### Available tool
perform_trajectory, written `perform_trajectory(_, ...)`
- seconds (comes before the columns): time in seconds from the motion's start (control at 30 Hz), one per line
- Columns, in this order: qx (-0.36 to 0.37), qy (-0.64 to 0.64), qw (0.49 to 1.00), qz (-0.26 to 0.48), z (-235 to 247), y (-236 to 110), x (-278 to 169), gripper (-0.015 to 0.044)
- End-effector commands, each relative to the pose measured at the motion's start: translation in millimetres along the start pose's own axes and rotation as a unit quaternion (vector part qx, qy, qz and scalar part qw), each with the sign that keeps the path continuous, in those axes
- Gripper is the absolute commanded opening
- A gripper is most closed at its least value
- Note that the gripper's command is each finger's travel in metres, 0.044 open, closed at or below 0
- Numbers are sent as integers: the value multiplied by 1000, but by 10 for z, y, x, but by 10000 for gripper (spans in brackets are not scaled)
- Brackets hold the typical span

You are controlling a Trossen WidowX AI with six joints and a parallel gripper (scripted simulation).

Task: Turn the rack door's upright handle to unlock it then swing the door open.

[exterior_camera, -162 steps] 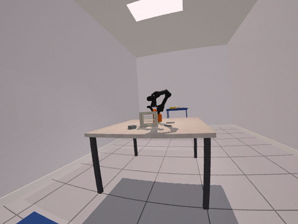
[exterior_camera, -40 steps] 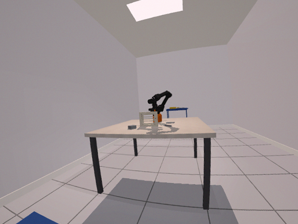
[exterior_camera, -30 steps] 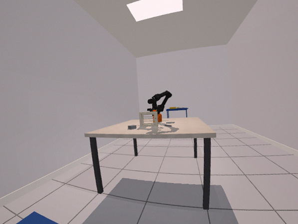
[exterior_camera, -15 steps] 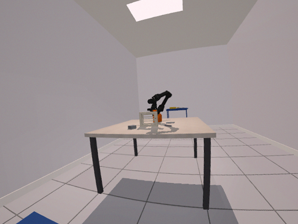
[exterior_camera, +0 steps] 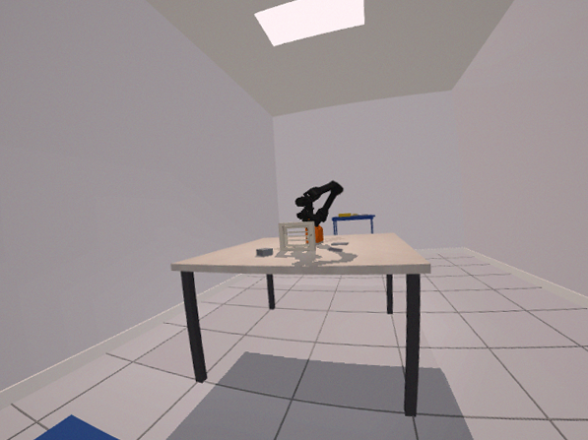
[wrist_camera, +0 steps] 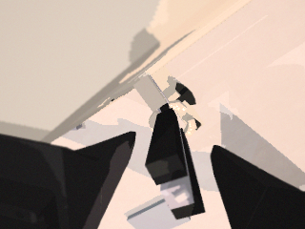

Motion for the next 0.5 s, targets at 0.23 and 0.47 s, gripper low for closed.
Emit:
perform_trajectory(0.23,0,255,967,-1,-1,-1,7,287)
perform_trajectory(0.47,0,418,909,-1,-1,-1,7,287)
Point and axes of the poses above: the point midway between the two fingers, 35 mm back from their tips, its own y axis out along the fingers, its own z axis across the jaws, x = y × z, the point moved 4 cm from there along -y, back along the fingers, and after that the axes turned 5 degrees about -y, right-handed, at the moved point
